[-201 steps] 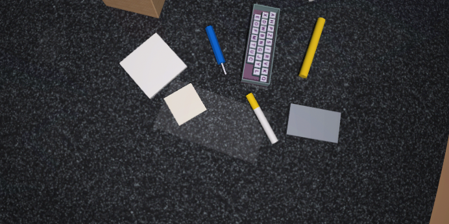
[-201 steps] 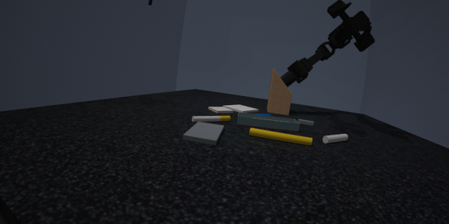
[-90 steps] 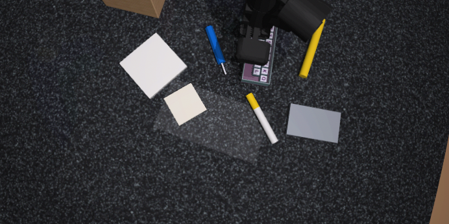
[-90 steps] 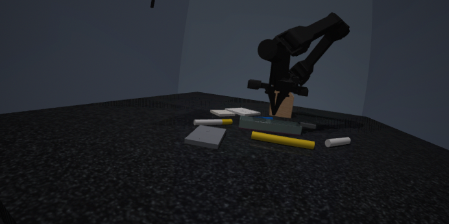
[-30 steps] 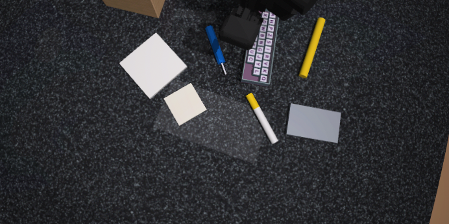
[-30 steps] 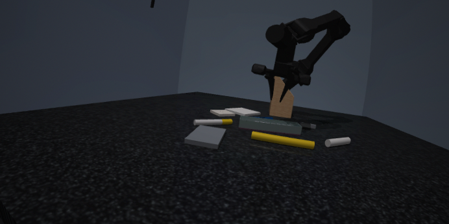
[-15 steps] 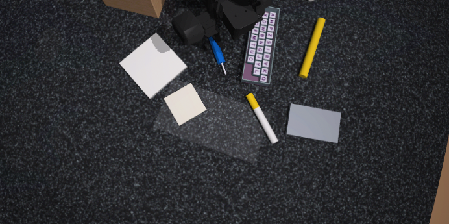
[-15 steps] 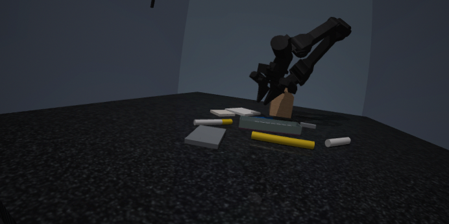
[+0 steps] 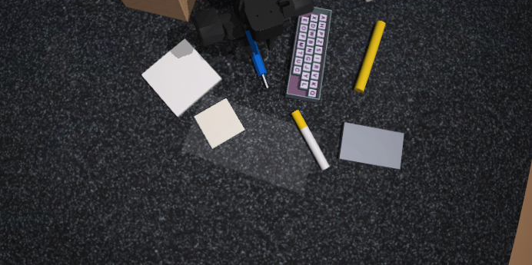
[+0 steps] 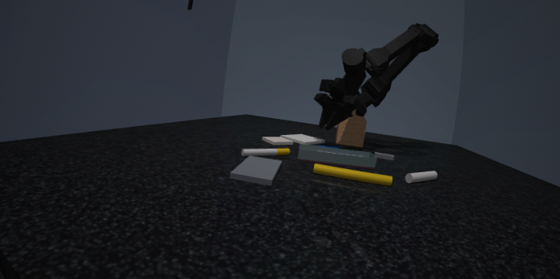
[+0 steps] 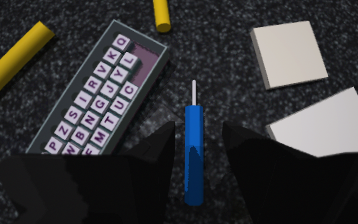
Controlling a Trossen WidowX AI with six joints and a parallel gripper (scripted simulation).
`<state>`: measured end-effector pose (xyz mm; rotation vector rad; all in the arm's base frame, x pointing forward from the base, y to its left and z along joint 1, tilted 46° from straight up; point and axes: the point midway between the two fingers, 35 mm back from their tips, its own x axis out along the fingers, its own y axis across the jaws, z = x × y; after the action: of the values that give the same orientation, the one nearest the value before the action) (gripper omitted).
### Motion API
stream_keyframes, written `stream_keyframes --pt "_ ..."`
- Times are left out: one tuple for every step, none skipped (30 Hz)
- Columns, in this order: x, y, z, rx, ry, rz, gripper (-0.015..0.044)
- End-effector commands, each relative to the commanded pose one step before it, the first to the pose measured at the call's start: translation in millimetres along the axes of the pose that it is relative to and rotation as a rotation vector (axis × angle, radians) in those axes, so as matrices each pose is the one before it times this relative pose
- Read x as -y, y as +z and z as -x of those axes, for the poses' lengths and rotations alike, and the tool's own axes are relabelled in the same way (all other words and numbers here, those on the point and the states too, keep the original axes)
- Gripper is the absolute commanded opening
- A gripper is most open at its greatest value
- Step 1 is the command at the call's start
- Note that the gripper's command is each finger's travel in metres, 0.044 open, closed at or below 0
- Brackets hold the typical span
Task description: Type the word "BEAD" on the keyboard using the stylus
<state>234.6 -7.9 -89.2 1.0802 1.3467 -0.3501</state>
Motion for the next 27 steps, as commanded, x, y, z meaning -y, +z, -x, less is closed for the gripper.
stream_keyframes --pt "3.55 -5.20 -2.90 -0.00267 -0.00869 -0.0104 0.0150" --pt "0.02 -0.47 -0.49 -0.00005 0.00002 0.0000 0.0150" --pt "0.01 -0.16 -0.17 -0.00002 0.00001 0.0000 0.0150" --pt "0.00 -0.20 -0.34 -0.00002 0.00001 0.0000 0.0150" --pt "0.00 -0.32 -0.53 -0.00003 0.00001 0.0000 0.0150" --pt "0.00 -0.32 -0.54 -0.00003 0.00001 0.0000 0.0150" --pt "0.00 -0.35 -0.58 -0.00004 0.00002 0.0000 0.0150" --pt "0.00 -0.28 -0.46 -0.00003 0.00001 0.0000 0.0150" --pt "0.00 -0.10 -0.17 -0.00001 0.00001 0.0000 0.0150" --pt "0.00 -0.19 -0.33 -0.00002 0.00001 0.0000 0.0150" --pt "0.00 -0.31 -0.53 -0.00003 0.00001 0.0000 0.0150" --pt "0.00 -0.32 -0.54 -0.00004 0.00001 0.0000 0.0150" --pt "0.00 -0.36 -0.59 -0.00004 0.00002 0.0000 0.0150" --pt "0.00 -0.29 -0.47 -0.00003 0.00001 0.0000 0.0150" --pt "0.00 -0.27 -0.45 -0.00003 0.00001 0.0000 0.0150" --pt "0.00 -0.37 -0.61 -0.00004 0.00001 0.0000 0.0150" --pt "0.00 -0.49 -0.81 -0.00006 0.00002 0.0000 0.0150" --pt "-0.05 -0.30 -0.52 -0.00003 0.00001 0.0000 0.0150" --pt "-0.03 -0.19 -0.32 -0.00002 0.00000 0.0000 0.0150" --pt "-0.01 -0.22 -0.37 -0.00003 0.00001 0.0000 0.0150" --pt "-0.01 -0.34 -0.56 -0.00004 0.00002 0.0000 0.0150" --pt "-0.01 -0.34 -0.56 -0.00004 0.00002 0.0000 0.0150" --pt "-0.06 -0.36 -0.60 -0.00004 0.00001 0.0000 0.0150" --pt "-0.05 -0.29 -0.47 -0.00003 0.00001 0.0000 0.0150" --pt "-0.01 -0.27 -0.44 -0.00003 0.00001 0.0000 0.0150" --pt "-0.01 -0.37 -0.60 -0.00004 0.00002 0.0000 0.0150" --pt "-0.01 -0.49 -0.80 -0.00006 0.00002 0.0000 0.0150"
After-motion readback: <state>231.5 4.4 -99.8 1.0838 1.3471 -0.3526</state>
